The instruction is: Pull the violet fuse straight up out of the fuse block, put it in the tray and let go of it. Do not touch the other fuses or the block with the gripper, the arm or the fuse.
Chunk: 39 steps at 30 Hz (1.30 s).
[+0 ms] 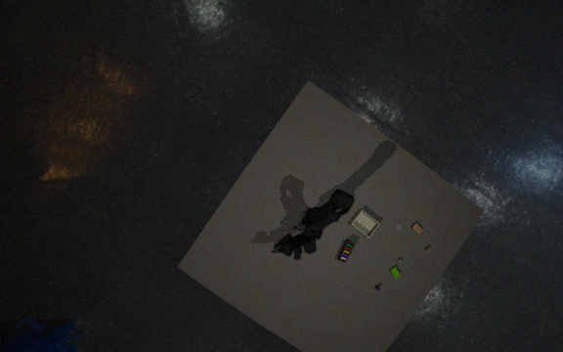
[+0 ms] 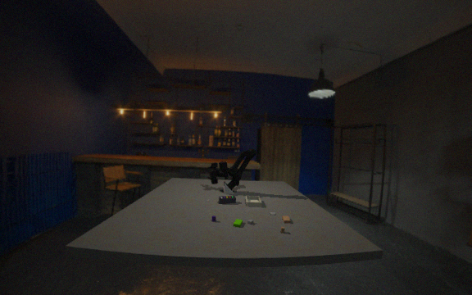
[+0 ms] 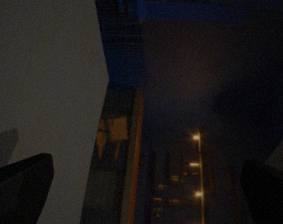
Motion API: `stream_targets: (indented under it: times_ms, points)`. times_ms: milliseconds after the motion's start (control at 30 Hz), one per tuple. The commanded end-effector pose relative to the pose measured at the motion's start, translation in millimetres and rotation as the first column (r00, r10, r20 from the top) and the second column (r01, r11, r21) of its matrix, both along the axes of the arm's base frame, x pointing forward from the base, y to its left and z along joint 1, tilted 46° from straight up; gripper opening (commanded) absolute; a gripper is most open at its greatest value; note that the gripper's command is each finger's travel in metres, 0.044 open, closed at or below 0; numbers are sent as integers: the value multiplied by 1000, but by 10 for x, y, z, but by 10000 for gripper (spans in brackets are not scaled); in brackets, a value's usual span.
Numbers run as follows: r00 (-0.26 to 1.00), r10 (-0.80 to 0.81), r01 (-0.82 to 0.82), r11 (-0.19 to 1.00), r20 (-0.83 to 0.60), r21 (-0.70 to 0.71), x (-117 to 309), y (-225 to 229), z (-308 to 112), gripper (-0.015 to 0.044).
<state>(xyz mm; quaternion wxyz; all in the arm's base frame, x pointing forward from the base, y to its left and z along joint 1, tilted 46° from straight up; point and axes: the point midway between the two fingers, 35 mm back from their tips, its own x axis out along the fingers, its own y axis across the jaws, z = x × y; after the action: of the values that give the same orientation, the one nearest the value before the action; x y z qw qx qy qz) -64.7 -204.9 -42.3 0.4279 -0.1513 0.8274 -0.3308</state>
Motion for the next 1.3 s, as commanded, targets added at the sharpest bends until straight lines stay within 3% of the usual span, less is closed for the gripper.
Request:
stream_targets:
  times_ms: [0, 233, 400, 567, 800, 1267]
  points:
    - [1000, 7, -8, 1000, 6, 6, 20, -14, -14, 374]
    - [941, 209, -274, 933, 266, 233, 876, -310, -437, 190]
    - [857, 235, -437, 803, 458, 406, 1572, -227, -573, 74]
    - [799, 170, -530, 652, 577, 542, 2115, 22, -523, 74]
    - [770, 30, -578, 456, 638, 677, 2638, 433, -287, 74]
    - [816, -270, -512, 75, 512, 856, 3405, 1364, 581, 74]
